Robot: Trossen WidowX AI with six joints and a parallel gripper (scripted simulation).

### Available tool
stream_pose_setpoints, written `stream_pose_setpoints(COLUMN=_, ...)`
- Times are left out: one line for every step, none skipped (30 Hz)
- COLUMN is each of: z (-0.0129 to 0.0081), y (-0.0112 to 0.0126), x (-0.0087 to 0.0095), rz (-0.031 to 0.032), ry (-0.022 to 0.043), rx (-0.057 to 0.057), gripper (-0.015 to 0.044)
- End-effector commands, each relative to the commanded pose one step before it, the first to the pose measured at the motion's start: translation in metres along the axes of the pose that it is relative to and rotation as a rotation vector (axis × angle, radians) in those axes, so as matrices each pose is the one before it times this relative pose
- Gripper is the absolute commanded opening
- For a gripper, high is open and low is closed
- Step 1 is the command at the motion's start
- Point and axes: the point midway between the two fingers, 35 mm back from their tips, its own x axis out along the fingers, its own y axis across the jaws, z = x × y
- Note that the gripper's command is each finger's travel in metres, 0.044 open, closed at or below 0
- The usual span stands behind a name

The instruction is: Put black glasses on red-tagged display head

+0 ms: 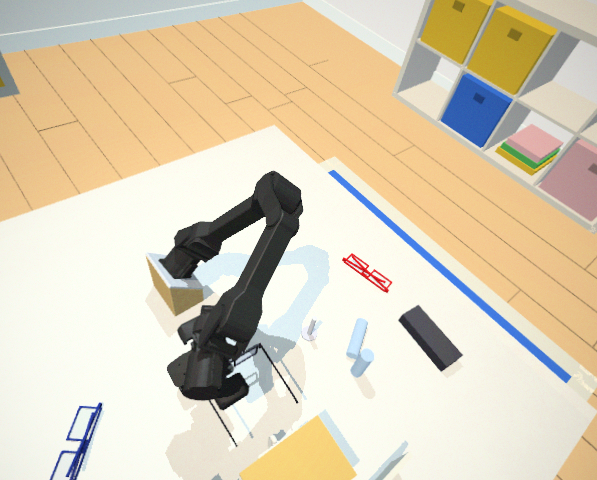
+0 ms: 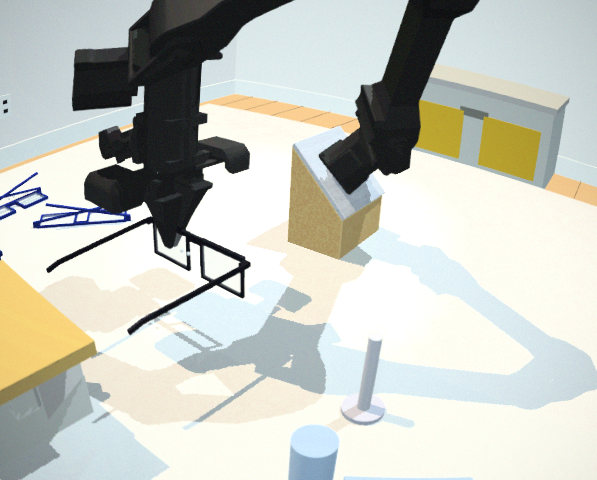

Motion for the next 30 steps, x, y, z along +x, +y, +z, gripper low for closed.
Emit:
stream_pose_setpoints(z=-0.00125, y=-0.00223, x=0.00257, rz=-0.00262, ry=0.00791, rx=0.0074, gripper=0.0)
stream_pose_setpoints(z=0.0, y=0.0, x=0.0, rz=0.0, ry=0.0, rx=0.0, gripper=0.0)
stream_pose_setpoints(z=-0.00002, y=-0.00013, x=0.00011, rz=0.0, ry=0.0, rx=0.0, gripper=0.0)
stream_pose_setpoints(z=0.0, y=0.0, x=0.0, rz=0.0, ry=0.0, rx=0.0, gripper=0.0)
stream_pose_setpoints(z=-0.00001, y=-0.00006, x=0.00004, rz=0.00067, ry=0.0, rx=0.0, gripper=0.0)
stream_pose_setpoints(z=0.0, y=0.00028, x=0.00001, rz=0.00006, ry=0.0, rx=0.0, gripper=0.0)
stream_pose_setpoints(z=0.0, y=0.0005, x=0.00001, rz=0.00011, ry=0.0, rx=0.0, gripper=0.0)
stream_pose_setpoints(z=0.0, y=0.00075, x=0.00002, rz=0.00016, ry=-0.00001, rx=0.0, gripper=0.0)
stream_pose_setpoints(z=0.0, y=0.00089, x=0.00003, rz=0.00019, ry=0.0, rx=0.0, gripper=0.0)
stream_pose_setpoints(z=-0.00001, y=0.0011, x=0.00006, rz=0.00094, ry=-0.00001, rx=0.0, gripper=0.0)
stream_pose_setpoints(z=-0.00001, y=0.00128, x=0.00009, rz=0.00134, ry=-0.00022, rx=0.0, gripper=0.0)
stream_pose_setpoints(z=-0.00002, y=0.00143, x=0.00013, rz=0.00185, ry=-0.00056, rx=-0.0001, gripper=0.0)
stream_pose_setpoints(z=-0.00003, y=0.00127, x=0.00013, rz=0.00201, ry=-0.00088, rx=-0.0001, gripper=0.0)
stream_pose_setpoints(z=-0.00004, y=0.0013, x=0.00015, rz=0.00234, ry=-0.00131, rx=-0.0001, gripper=0.0)
stream_pose_setpoints(z=-0.00004, y=0.00122, x=0.00014, rz=0.00228, ry=-0.00155, rx=-0.0001, gripper=0.0)
stream_pose_setpoints(z=-0.00005, y=0.00147, x=0.00016, rz=0.00213, ry=-0.00209, rx=-0.0001, gripper=0.0)
stream_pose_setpoints(z=-0.00004, y=0.00138, x=0.00013, rz=0.00144, ry=-0.002, rx=-0.0001, gripper=0.0)
stream_pose_setpoints(z=-0.00003, y=0.00121, x=0.00008, rz=0.00084, ry=-0.00113, rx=-0.0001, gripper=0.0)
stream_pose_setpoints(z=-0.00003, y=0.00109, x=0.00005, rz=0.00048, ry=-0.00062, rx=-0.0001, gripper=0.0)
stream_pose_setpoints(z=-0.00003, y=0.00109, x=0.00003, rz=0.0003, ry=-0.00036, rx=-0.0001, gripper=0.0)
stream_pose_setpoints(z=-0.00003, y=0.00114, x=0.00002, rz=0.00021, ry=-0.00023, rx=-0.0001, gripper=0.0)
stream_pose_setpoints(z=-0.00004, y=0.0012, x=0.00001, rz=0.00015, ry=-0.00015, rx=0.0, gripper=0.0)
stream_pose_setpoints(z=-0.00004, y=0.00124, x=0.00002, rz=0.00011, ry=-0.00009, rx=0.0, gripper=0.0)
stream_pose_setpoints(z=-0.00003, y=0.00127, x=0.00003, rz=0.00009, ry=-0.00005, rx=0.0, gripper=0.0)
stream_pose_setpoints(z=-0.00003, y=0.0013, x=0.00003, rz=0.00007, ry=-0.00003, rx=0.0, gripper=0.0)
stream_pose_setpoints(z=-0.00003, y=0.00127, x=0.00003, rz=-0.00049, ry=-0.00001, rx=0.0, gripper=0.0)
stream_pose_setpoints(z=-0.00002, y=0.00136, x=0.00003, rz=-0.00096, ry=0.0, rx=-0.0001, gripper=0.0)
stream_pose_setpoints(z=-0.00001, y=0.00147, x=0.00004, rz=-0.00138, ry=0.0, rx=-0.0001, gripper=0.0)
stream_pose_setpoints(z=0.0, y=0.00122, x=0.00003, rz=-0.00134, ry=0.00043, rx=0.0, gripper=0.0)
stream_pose_setpoints(z=0.0, y=0.00122, x=0.00003, rz=-0.00147, ry=0.00071, rx=0.0, gripper=0.0)
